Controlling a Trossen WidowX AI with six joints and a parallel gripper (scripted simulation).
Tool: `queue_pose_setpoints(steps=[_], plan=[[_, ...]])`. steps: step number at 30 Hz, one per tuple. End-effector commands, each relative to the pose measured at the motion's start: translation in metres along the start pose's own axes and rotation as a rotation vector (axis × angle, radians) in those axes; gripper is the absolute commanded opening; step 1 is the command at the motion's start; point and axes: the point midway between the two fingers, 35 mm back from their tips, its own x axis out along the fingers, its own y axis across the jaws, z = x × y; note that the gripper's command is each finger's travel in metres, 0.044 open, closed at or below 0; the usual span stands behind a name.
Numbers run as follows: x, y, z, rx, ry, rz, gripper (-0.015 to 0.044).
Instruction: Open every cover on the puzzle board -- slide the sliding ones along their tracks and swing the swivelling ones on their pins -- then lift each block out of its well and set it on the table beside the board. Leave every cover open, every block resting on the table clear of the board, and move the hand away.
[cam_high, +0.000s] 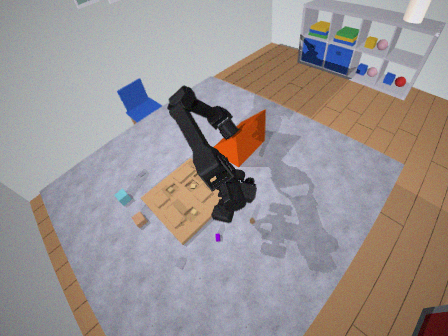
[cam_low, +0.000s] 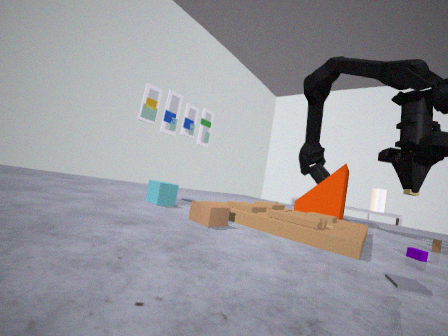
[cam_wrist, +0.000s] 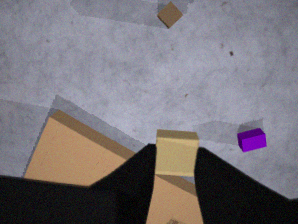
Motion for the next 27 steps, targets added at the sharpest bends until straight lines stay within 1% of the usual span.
queue_pose_setpoints(steps=[1,27], plan=[[0.002,-0.002,0.004,0.007,-0.006,0.003,0.0080],[0.045,-0.006,0.005,0.006,-0.007,0.002,0.0080]])
